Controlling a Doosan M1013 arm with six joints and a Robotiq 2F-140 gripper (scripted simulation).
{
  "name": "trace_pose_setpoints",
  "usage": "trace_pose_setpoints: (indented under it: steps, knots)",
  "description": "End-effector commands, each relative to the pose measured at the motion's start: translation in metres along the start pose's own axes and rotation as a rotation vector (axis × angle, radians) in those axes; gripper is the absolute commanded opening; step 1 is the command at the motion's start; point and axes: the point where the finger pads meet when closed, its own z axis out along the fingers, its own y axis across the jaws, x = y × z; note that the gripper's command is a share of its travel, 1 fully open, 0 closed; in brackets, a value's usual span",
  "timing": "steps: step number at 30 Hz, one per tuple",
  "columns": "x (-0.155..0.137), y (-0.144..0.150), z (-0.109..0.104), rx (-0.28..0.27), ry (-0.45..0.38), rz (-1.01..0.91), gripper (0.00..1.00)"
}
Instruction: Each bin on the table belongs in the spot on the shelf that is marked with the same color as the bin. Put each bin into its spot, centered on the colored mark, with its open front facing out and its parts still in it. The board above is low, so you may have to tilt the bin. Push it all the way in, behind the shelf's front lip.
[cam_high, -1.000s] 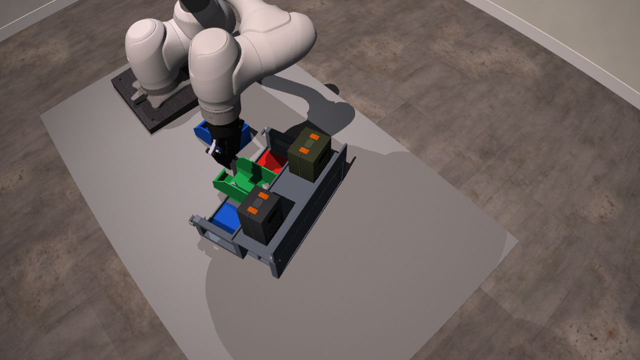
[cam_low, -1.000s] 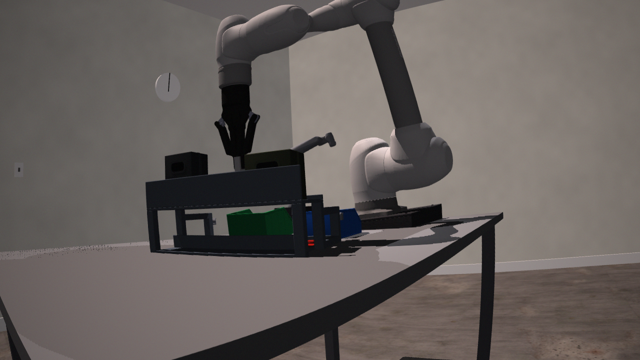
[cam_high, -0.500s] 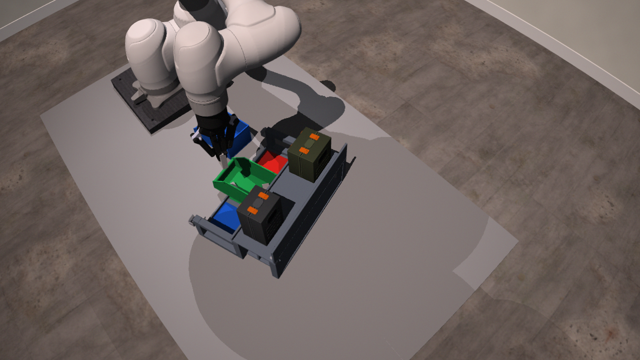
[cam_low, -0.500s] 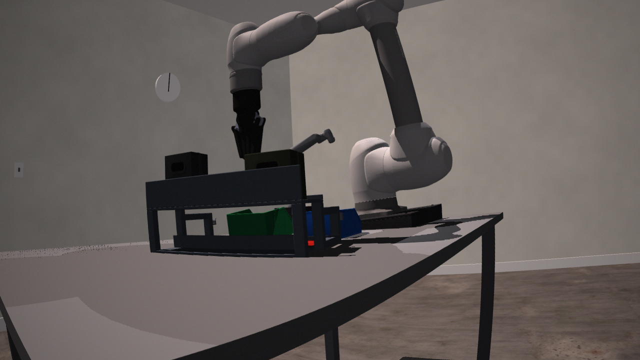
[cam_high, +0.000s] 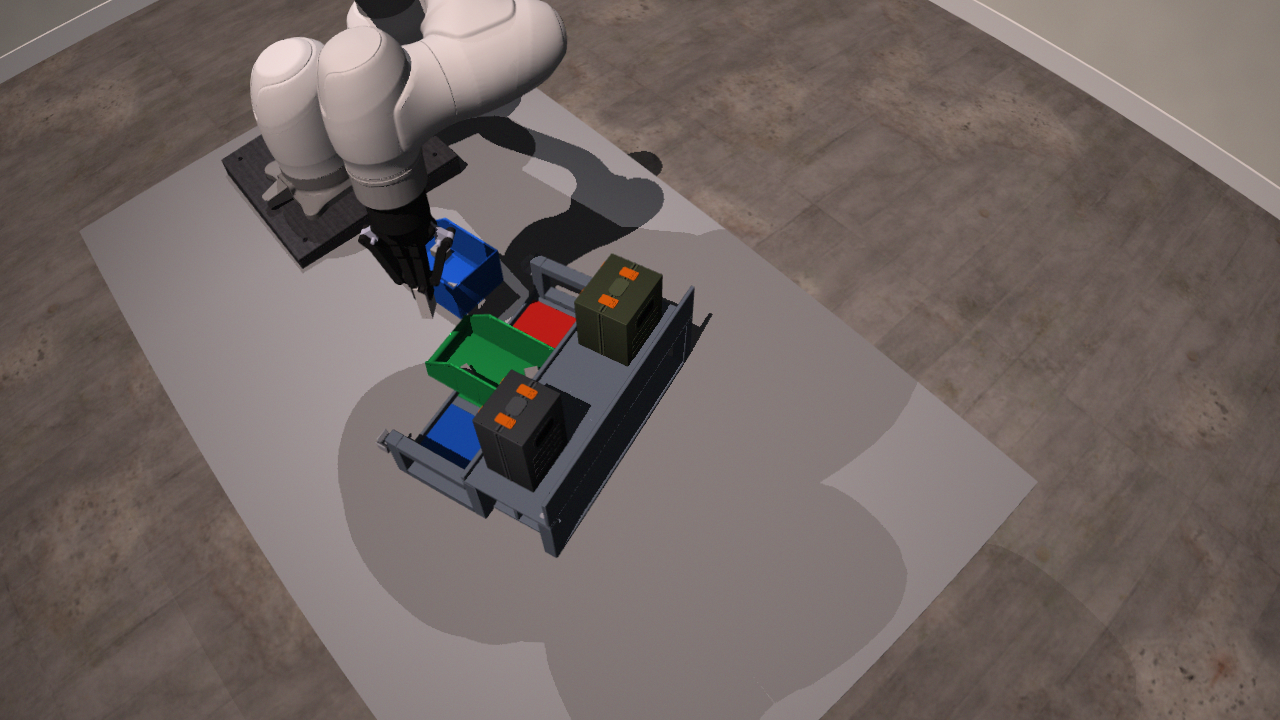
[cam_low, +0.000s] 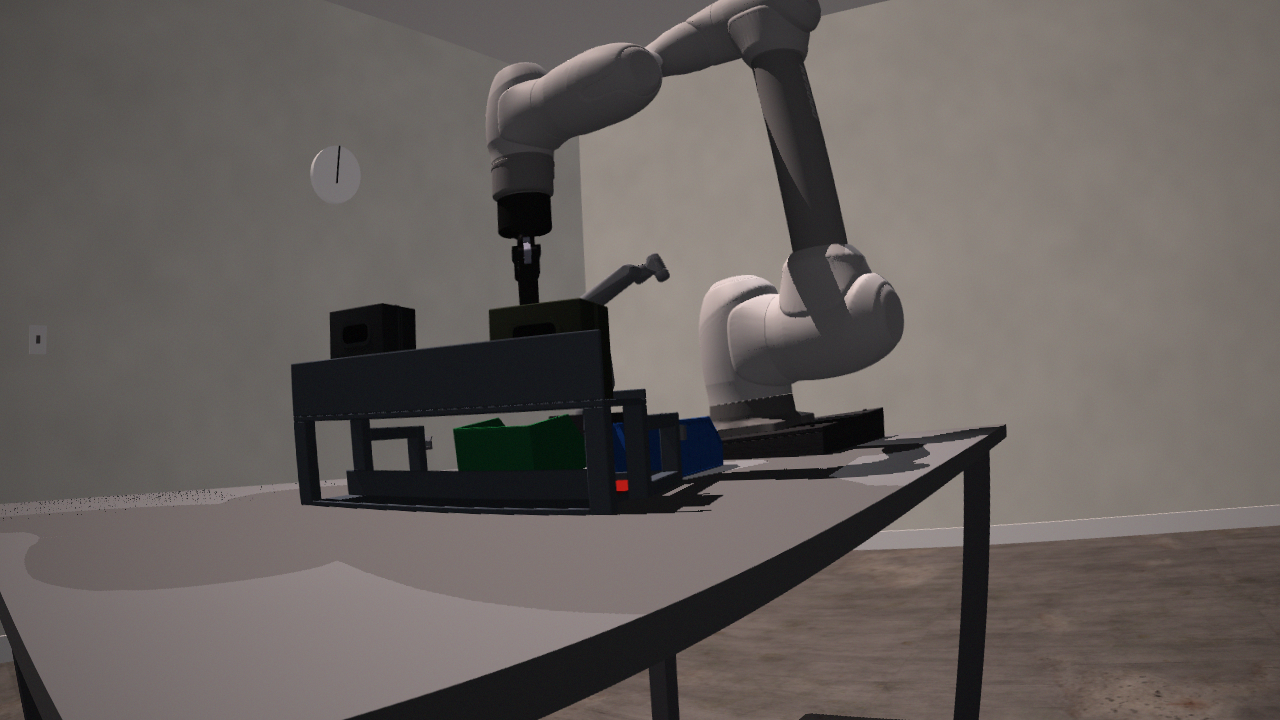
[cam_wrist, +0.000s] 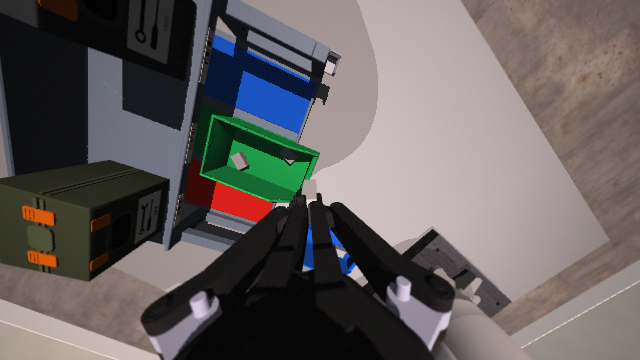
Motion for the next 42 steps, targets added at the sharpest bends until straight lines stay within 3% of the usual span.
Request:
trace_pose_setpoints:
  steps: [1,10,42]
  knots:
    - [-0.007,0.006,0.002,-0.001,0.012,0.121,0.10]
    - [-0.028,0.024,0.010,0.019,0.018,0.443,0.10]
    - [-0.028,0.025,0.010,0.019,0.018,0.447,0.10]
